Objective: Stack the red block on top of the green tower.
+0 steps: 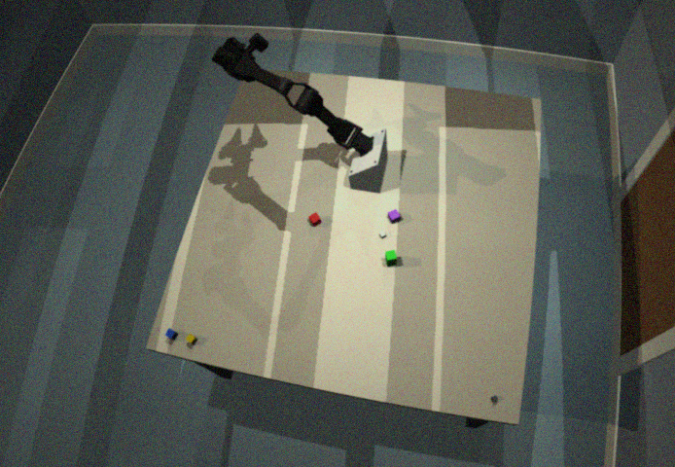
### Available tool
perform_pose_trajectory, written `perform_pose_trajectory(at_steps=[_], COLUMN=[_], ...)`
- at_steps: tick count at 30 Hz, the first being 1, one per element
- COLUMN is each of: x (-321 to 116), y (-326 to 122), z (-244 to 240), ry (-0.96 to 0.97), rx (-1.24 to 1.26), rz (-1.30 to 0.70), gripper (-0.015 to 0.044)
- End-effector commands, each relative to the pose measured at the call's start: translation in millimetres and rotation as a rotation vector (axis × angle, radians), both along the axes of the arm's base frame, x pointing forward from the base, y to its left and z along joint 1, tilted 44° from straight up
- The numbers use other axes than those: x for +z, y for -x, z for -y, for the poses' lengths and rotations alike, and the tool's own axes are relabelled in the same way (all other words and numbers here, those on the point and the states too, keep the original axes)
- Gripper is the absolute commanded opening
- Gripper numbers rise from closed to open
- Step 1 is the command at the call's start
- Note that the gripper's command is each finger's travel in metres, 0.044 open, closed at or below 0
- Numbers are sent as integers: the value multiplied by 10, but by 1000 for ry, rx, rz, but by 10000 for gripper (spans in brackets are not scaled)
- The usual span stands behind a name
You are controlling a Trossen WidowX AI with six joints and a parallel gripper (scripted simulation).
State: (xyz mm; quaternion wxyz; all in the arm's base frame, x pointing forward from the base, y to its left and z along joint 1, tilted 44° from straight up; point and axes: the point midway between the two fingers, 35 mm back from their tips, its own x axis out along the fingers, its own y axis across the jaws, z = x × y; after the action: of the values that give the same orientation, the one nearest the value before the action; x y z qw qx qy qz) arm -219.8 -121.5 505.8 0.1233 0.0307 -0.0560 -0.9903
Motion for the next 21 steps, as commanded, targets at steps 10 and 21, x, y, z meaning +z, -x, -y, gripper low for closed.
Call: perform_pose_trajectory(at_steps=[10,21], x=[-638,-1229], y=[-272,-889], z=[960,1661], ry=[-316,-599], rx=[293,587], rz=[62,38], gripper=[440,440])
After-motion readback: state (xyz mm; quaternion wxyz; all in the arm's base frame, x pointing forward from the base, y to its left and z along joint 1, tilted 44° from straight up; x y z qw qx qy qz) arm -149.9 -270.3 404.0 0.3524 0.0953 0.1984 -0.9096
